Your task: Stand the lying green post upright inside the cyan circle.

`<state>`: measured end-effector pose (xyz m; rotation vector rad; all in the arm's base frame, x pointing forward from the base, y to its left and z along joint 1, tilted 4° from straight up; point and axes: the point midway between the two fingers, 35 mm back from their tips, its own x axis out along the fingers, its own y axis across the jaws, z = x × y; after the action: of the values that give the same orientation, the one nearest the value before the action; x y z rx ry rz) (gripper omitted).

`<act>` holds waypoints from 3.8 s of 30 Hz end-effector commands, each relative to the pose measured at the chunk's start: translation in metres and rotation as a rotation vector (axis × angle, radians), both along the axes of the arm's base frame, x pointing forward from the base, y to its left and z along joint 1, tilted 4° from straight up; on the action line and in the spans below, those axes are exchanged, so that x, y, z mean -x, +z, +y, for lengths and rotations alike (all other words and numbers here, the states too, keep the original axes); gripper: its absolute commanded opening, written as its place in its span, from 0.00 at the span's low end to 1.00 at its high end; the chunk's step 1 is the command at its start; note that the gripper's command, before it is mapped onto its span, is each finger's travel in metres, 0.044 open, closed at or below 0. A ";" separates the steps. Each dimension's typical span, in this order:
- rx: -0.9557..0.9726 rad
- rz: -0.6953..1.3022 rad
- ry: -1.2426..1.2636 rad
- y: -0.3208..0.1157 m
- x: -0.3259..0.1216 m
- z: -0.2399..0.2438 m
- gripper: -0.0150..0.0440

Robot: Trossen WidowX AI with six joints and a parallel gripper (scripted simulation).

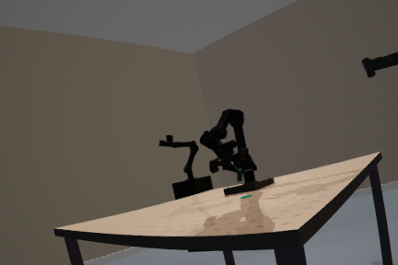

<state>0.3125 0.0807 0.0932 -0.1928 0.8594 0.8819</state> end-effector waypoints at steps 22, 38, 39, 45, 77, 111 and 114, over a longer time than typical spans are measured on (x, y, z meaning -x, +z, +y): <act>-0.135 -0.105 -0.020 0.002 0.002 -0.007 0.29; -0.212 -0.179 -0.021 0.005 0.006 -0.012 0.29; -0.216 -0.183 -0.021 0.005 0.006 -0.012 0.29; -0.243 -0.212 -0.019 0.007 0.009 -0.014 0.29; -0.369 -0.365 0.005 0.015 0.027 -0.022 0.29; -0.471 -0.527 0.062 0.024 0.057 -0.027 0.29; -0.472 -0.530 0.063 0.024 0.057 -0.028 0.29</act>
<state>0.2573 0.0535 0.1172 -0.0386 0.1490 1.0048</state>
